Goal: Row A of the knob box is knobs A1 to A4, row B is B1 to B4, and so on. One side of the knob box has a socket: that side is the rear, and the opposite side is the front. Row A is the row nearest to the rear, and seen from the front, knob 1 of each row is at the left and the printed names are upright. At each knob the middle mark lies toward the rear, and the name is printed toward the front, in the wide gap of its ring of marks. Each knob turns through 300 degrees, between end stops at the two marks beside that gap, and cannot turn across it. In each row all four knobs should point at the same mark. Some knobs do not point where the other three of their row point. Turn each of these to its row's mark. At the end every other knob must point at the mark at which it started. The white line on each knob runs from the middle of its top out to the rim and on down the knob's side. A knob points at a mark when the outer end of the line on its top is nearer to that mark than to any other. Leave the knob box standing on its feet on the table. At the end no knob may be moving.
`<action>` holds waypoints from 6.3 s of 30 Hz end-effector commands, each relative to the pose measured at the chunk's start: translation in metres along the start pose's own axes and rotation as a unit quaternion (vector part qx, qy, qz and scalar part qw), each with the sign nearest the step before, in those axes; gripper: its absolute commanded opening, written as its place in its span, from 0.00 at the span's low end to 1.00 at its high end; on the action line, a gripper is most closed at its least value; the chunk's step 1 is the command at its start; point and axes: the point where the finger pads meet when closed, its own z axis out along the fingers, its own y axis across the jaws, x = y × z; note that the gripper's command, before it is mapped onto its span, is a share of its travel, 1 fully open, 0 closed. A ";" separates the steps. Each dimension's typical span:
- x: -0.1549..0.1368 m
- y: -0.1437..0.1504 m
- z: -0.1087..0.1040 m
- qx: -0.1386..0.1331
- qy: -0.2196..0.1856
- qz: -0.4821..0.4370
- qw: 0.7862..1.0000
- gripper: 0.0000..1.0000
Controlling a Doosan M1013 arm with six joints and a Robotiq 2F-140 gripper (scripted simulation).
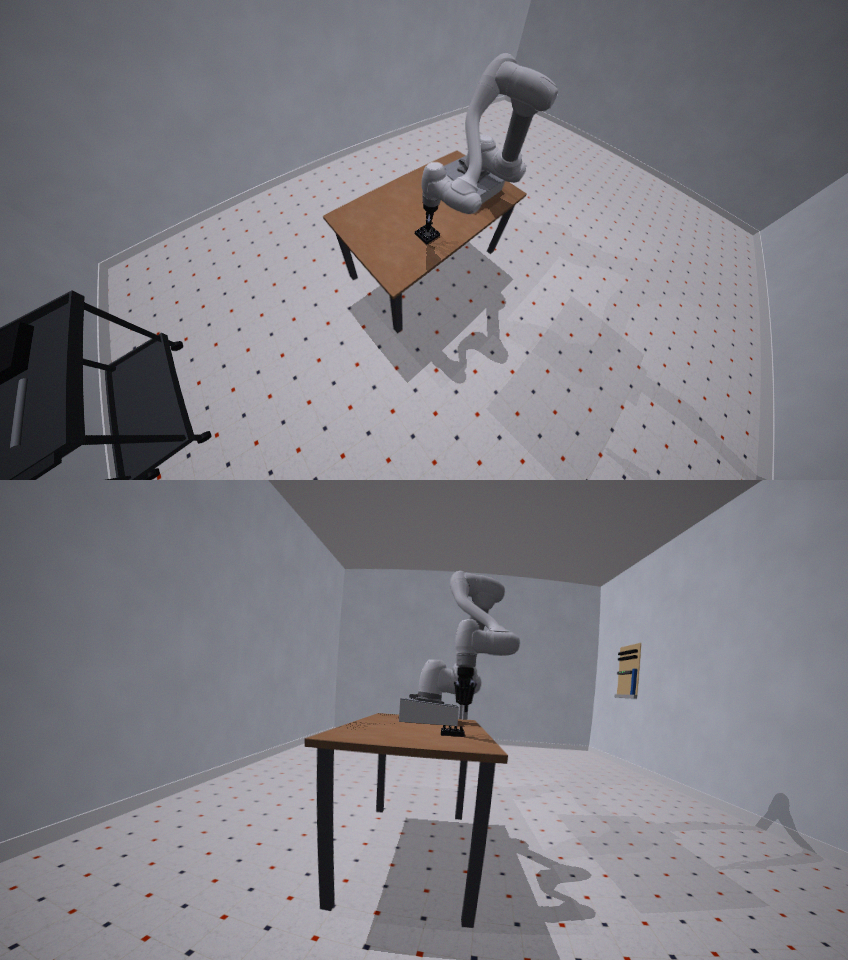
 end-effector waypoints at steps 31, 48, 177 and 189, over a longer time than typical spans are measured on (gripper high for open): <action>0.000 0.000 -0.009 0.002 -0.006 0.358 0.934 0.12; 0.000 0.000 -0.009 0.002 -0.006 0.358 0.934 0.12; 0.000 0.000 0.046 0.002 -0.006 0.358 0.934 0.12; 0.000 0.000 0.049 0.002 -0.006 0.358 0.934 0.12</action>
